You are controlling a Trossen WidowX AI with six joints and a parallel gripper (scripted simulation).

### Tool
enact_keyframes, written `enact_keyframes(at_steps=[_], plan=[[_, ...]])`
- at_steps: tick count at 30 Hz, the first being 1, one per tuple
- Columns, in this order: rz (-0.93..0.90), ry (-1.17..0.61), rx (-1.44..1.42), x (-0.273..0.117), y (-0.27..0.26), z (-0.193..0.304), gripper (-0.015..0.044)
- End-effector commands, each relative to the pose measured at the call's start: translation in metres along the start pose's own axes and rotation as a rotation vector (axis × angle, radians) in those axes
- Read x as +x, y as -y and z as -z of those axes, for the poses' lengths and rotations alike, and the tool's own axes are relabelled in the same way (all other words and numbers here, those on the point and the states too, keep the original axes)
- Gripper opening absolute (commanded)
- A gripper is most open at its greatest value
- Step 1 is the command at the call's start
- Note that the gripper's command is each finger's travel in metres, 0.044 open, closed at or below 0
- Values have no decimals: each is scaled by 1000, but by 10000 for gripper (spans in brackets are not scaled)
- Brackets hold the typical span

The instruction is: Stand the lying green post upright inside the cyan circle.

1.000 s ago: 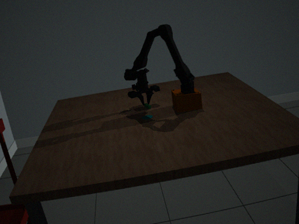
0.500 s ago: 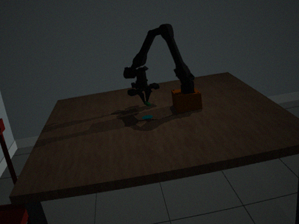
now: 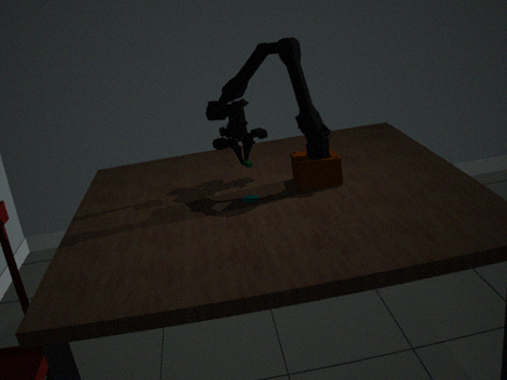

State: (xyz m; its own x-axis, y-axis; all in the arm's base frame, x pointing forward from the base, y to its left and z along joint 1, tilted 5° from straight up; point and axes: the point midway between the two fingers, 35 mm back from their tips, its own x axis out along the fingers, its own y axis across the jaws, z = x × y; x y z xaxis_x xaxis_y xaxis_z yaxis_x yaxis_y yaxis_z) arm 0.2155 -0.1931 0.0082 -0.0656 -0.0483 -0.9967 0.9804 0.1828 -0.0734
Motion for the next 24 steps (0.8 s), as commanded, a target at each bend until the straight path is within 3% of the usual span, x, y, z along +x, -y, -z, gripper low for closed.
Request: enact_keyframes(at_steps=[1, 14, 24], plan=[[-10, 5, 5, -14, -1, 0, 23], [-10, 4, 5, -55, 3, 5, 23], [-13, 2, -82, -60, -10, 20, 23]])
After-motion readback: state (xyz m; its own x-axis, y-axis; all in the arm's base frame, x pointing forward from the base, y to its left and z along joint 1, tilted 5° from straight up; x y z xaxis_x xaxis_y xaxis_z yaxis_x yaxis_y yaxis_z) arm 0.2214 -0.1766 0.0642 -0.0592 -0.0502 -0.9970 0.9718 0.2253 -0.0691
